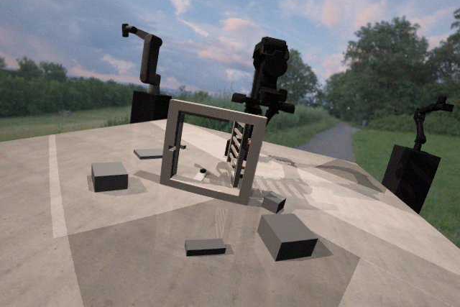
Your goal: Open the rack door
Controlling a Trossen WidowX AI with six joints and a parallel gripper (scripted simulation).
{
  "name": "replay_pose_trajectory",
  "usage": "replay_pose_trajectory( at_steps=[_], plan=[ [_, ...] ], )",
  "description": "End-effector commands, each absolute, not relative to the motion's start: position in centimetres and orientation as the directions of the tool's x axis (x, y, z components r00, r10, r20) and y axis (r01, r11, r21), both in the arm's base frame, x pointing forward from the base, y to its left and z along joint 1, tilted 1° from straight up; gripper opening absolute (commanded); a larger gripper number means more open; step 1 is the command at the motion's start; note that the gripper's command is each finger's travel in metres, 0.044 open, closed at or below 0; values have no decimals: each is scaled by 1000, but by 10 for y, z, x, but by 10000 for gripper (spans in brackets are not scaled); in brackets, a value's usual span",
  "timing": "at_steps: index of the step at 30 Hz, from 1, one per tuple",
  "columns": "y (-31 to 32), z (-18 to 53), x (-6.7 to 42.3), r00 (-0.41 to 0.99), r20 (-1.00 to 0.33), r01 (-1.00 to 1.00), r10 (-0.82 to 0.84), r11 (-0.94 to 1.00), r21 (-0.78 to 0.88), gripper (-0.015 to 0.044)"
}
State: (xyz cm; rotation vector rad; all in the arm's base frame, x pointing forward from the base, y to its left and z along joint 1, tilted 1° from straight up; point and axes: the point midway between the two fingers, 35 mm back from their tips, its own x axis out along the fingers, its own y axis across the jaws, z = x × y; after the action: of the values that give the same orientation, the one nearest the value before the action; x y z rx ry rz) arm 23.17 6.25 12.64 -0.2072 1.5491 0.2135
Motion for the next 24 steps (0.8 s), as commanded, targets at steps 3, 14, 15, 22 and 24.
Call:
replay_pose_trajectory(
  at_steps=[3, 14, 15, 22, 24],
  plan=[
    [72, 127, 233, 15, -1000, -169, 5, 986, 3, 28],
    [93, 127, 235, 15, -1000, -21, 8, 1000, 7, 28],
    [95, 127, 235, 15, -1000, -7, 8, 1000, 8, 28],
    [100, 127, 235, 15, -1000, 25, 8, 1000, 9, 28],
    [100, 127, 235, 15, -1000, 25, 8, 1000, 9, 28]
  ],
)
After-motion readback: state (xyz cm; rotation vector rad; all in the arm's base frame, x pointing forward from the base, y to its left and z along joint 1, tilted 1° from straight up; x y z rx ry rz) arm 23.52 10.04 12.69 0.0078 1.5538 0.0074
